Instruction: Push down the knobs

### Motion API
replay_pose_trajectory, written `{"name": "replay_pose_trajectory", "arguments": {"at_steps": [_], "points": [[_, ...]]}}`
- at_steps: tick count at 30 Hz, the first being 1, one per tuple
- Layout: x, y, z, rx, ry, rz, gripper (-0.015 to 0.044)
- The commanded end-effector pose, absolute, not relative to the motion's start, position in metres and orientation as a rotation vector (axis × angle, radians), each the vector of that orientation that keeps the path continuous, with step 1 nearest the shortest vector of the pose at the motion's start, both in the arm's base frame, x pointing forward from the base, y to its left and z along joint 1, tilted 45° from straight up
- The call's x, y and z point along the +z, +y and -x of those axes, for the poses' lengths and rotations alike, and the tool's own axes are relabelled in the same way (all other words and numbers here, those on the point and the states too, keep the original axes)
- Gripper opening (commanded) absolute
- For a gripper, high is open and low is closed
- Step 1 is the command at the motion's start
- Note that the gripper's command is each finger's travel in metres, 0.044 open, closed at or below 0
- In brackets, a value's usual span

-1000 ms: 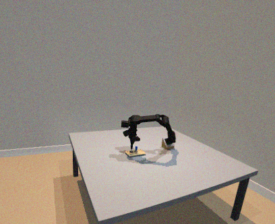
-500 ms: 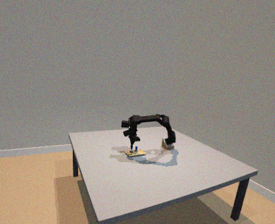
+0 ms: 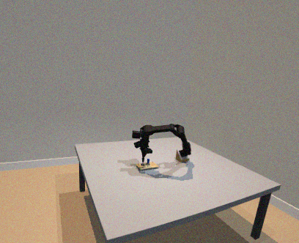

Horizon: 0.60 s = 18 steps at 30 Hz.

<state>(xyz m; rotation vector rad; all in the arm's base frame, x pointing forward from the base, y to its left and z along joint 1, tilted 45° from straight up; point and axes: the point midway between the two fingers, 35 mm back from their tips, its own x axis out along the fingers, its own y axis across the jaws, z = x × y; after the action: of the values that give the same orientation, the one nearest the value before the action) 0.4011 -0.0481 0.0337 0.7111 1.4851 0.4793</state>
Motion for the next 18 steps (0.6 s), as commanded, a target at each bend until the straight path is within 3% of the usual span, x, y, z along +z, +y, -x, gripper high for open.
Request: {"name": "replay_pose_trajectory", "arguments": {"at_steps": [1,18], "points": [[0.0233,-0.0336,-0.4041,0.502,1.499,-0.706,0.0000],[0.0198,-0.0302,-0.4043,0.502,1.499,-0.707,0.0000]]}}
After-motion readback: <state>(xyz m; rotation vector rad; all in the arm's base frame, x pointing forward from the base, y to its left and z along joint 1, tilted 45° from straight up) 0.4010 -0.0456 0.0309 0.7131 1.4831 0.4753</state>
